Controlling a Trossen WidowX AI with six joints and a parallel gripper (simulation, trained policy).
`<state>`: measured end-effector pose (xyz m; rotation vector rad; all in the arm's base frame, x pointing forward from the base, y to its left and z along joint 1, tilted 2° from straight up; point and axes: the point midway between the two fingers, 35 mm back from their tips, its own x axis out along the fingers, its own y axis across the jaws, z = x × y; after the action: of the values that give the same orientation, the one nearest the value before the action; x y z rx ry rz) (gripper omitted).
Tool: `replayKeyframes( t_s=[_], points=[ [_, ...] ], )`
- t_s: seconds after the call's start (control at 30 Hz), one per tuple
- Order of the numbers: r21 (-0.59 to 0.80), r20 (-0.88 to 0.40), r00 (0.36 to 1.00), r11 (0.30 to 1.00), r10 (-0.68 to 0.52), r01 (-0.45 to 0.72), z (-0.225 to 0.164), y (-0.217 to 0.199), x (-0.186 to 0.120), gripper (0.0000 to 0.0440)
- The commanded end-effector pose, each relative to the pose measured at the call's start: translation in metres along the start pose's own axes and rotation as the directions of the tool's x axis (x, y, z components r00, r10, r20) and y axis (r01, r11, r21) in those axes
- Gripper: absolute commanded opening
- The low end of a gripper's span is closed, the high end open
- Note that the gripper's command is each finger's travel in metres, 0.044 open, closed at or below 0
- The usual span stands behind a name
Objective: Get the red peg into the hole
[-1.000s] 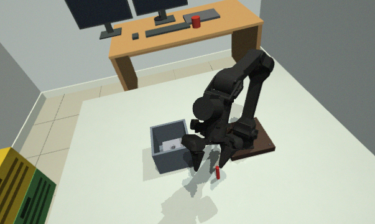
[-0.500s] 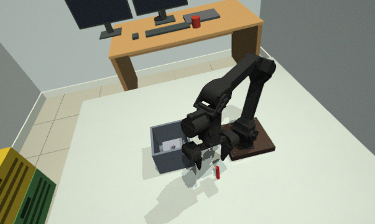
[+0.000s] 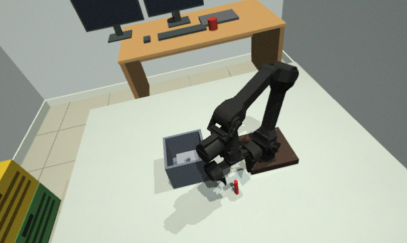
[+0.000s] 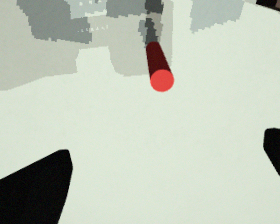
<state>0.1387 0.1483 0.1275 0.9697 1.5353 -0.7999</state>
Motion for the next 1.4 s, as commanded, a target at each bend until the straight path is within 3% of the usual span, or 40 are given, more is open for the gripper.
replayKeyframes(
  t_s=[0.0, 0.53, 0.7, 1.23, 1.37],
  points=[
    [0.004, 0.0, 0.999, 0.999, -0.035, 0.035, 0.004, -0.005, 0.012, 0.044],
    [0.061, 0.009, 0.996, 0.994, -0.09, 0.089, 0.02, -0.014, 0.065, 0.044],
    [0.078, 0.021, 0.996, 0.993, -0.087, 0.085, 0.024, -0.014, 0.077, 0.0417],
    [0.036, 0.005, 0.998, 0.997, -0.066, 0.066, 0.024, 0.003, 0.093, 0.0014],
    [0.035, -0.023, 0.999, 0.999, -0.029, 0.03, 0.019, 0.011, 0.087, 0.0]
  ],
)
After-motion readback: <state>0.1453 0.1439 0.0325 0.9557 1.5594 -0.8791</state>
